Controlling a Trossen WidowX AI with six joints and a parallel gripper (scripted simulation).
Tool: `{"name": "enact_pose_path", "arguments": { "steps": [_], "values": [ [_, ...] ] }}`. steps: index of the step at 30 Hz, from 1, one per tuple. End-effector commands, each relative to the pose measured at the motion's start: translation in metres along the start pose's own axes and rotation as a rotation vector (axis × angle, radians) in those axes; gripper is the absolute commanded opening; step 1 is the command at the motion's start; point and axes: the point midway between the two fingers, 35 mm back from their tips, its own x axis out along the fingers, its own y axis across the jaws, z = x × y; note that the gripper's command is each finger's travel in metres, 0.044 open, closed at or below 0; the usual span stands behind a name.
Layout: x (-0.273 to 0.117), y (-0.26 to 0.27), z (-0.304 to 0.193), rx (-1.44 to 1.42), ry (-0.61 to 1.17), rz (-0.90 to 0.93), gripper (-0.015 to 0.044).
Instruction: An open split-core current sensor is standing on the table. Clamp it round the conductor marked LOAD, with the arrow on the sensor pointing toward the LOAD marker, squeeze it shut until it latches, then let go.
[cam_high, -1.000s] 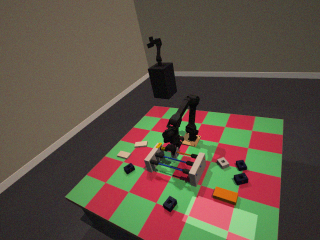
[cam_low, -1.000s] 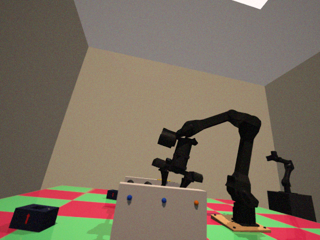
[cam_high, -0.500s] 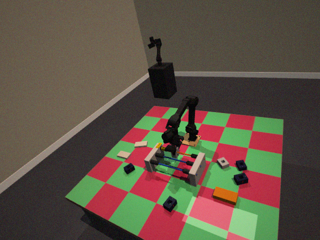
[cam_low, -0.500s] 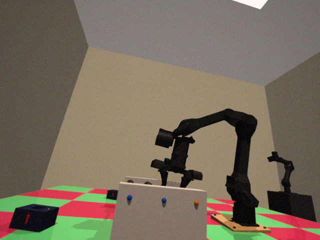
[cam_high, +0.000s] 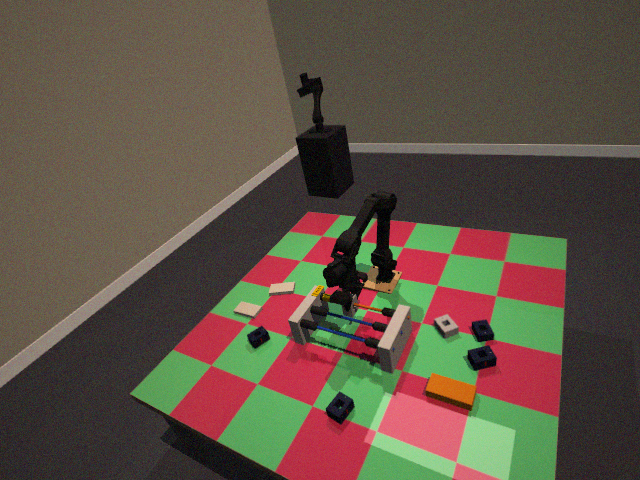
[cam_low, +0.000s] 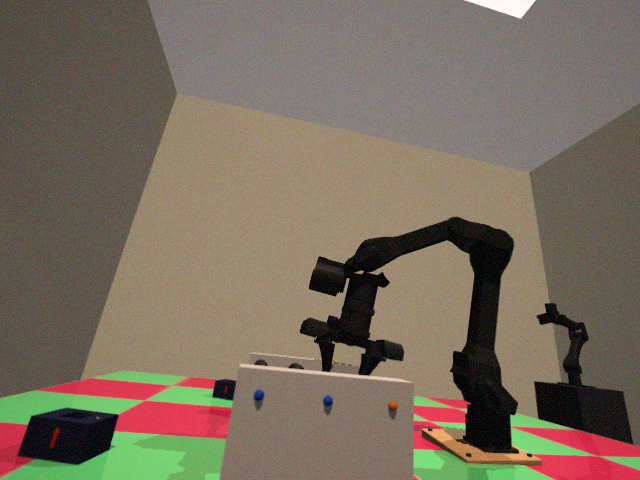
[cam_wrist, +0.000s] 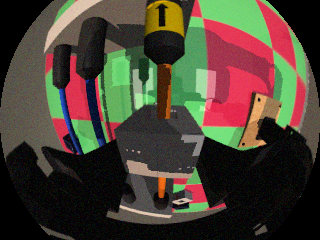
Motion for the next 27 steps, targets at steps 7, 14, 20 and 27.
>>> {"name": "enact_pose_path", "arguments": {
  "steps": [7,14,20,27],
  "values": [
    [-0.0002,-0.0003,0.0000,0.000,0.000,-0.001,0.0268],
    [-0.0002,-0.0003,0.0000,0.000,0.000,-0.001,0.0268],
    [-0.0002,-0.0003,0.0000,0.000,0.000,-0.001,0.0268],
    [-0.0002,-0.0003,0.0000,0.000,0.000,-0.001,0.0268]
  ]
}}
